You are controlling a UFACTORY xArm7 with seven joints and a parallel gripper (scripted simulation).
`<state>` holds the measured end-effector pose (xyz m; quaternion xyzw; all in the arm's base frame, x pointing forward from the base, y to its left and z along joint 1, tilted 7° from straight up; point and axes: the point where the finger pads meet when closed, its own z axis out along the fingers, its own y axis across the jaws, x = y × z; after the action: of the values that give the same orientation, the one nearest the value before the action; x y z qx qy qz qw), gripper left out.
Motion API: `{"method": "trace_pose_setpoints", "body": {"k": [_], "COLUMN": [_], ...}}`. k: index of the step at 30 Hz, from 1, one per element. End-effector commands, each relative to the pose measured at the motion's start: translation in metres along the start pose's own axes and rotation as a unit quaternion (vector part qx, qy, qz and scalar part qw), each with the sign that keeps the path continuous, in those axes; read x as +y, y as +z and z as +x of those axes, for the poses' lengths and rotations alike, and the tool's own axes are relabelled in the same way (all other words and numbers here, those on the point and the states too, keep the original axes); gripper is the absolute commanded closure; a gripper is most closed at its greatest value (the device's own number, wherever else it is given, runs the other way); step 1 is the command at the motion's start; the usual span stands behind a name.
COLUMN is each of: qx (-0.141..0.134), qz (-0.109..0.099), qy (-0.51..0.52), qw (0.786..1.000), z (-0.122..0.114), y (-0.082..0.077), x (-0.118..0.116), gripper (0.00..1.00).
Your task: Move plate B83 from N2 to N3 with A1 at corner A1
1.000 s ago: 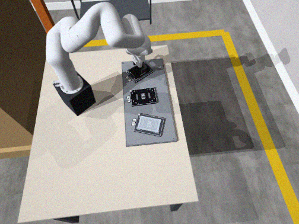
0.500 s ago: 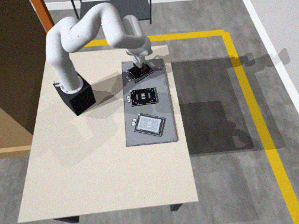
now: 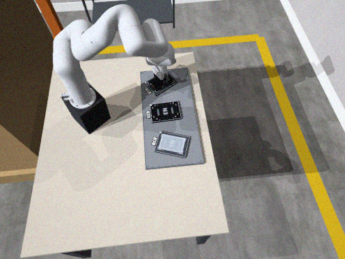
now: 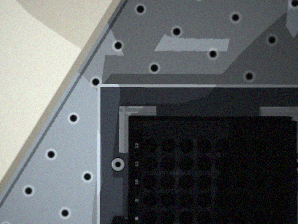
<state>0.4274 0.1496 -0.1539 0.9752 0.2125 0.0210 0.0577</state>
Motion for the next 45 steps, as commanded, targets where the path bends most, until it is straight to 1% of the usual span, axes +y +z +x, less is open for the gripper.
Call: {"method": "trace_pose_setpoints", "body": {"k": [1, 5, 23, 24, 45], "qx": [0.002, 0.002, 0.002, 0.002, 0.002], "qz": [0.000, 0.000, 0.000, 0.000, 0.000], "qy": [0.000, 0.000, 0.000, 0.000, 0.000], "qw": [1.000, 1.000, 1.000, 1.000, 1.000], "z": [0.0016, 0.0016, 0.0017, 0.0016, 0.0016], "y": [0.0018, 0.0045, 0.0044, 0.0039, 0.0039], "x": [-0.0002, -0.0002, -0.0002, -0.0002, -0.0002], "gripper": [0.00, 0.00, 0.00, 1.00, 1.00]}}
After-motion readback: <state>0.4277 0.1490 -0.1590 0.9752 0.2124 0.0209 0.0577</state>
